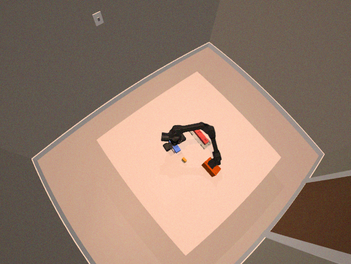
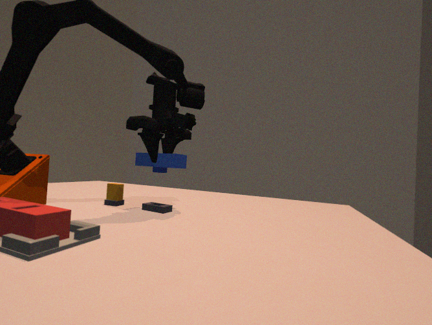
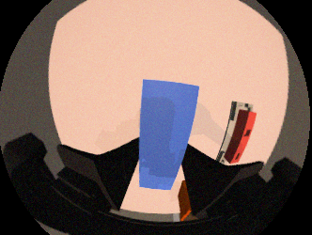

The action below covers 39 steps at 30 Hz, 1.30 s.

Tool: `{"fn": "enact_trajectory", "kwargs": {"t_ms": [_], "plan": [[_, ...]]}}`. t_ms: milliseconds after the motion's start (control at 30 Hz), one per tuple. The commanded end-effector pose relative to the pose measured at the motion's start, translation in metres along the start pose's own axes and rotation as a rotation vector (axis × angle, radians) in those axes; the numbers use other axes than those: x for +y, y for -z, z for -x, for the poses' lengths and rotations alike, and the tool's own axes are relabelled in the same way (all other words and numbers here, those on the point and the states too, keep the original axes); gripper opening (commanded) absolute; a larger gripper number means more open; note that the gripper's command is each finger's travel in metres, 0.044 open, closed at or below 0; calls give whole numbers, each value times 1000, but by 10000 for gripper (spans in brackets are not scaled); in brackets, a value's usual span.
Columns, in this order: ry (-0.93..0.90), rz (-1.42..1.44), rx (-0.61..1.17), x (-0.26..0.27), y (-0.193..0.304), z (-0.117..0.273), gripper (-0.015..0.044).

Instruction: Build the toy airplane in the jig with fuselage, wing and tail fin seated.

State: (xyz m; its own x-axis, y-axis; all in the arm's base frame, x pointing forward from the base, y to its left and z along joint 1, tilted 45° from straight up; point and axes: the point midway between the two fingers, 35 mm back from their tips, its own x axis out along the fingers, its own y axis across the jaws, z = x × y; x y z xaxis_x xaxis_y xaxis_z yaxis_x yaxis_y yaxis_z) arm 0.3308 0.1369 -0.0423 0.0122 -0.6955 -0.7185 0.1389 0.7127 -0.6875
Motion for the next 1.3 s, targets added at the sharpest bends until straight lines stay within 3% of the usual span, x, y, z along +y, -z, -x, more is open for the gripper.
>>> {"fn": "enact_trajectory", "kwargs": {"t_ms": [0,300,1267], "plan": [[-8,-9,0,-2,0,18,0],[-3,-18,4,-6,1,29,0],[-26,-503,11,-99,-25,21,0]]}}
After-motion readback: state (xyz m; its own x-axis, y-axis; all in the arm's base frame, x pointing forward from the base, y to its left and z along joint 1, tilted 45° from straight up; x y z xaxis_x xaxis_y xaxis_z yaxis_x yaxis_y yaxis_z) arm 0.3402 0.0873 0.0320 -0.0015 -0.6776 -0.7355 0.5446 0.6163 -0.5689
